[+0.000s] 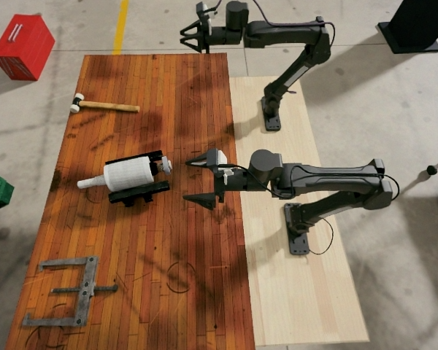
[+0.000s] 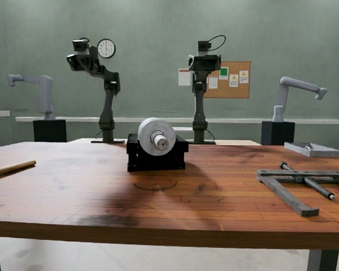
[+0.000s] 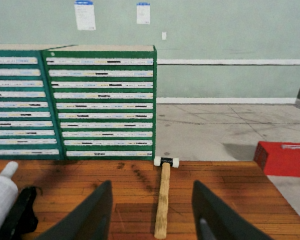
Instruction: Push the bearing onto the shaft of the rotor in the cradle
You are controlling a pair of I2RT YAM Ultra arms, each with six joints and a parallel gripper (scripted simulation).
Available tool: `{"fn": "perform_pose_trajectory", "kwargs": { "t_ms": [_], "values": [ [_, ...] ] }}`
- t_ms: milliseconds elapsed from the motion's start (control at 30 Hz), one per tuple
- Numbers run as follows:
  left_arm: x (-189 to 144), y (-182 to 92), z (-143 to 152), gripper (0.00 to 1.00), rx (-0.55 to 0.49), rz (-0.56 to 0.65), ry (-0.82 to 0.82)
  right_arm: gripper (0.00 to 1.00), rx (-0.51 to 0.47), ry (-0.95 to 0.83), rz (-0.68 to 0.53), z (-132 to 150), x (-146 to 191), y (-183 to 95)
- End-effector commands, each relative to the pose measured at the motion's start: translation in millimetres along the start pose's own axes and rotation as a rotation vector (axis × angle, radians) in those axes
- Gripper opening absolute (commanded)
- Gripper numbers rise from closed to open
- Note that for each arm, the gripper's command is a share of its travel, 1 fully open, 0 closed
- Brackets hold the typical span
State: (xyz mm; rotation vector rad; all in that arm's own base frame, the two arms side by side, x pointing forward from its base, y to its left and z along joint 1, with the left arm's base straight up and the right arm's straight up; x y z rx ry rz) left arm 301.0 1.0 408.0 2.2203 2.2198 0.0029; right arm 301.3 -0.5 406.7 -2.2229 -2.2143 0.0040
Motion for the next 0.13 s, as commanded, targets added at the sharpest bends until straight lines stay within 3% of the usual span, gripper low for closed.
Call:
{"fn": "perform_pose_trajectory", "kwargs": {
  "t_ms": [0, 100],
  "values": [
    [-0.4, 1.2, 7.8, 1.00, 0.026, -0.005, 0.008, 0.44, -0.041, -0.004, -0.005, -11.4, 3.5, 0.9],
    [-0.4, 1.2, 7.8, 1.00, 0.026, -0.005, 0.008, 0.44, -0.041, -0.004, -0.005, -11.4, 3.5, 0.9]
  ]
}}
Point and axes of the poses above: on each arm, the point where the finger pads meet when closed, its own y axis out along the fingers, its own x axis across the jaws, z = x × y, the point moved 8 cm from there along -y, back along the fingers
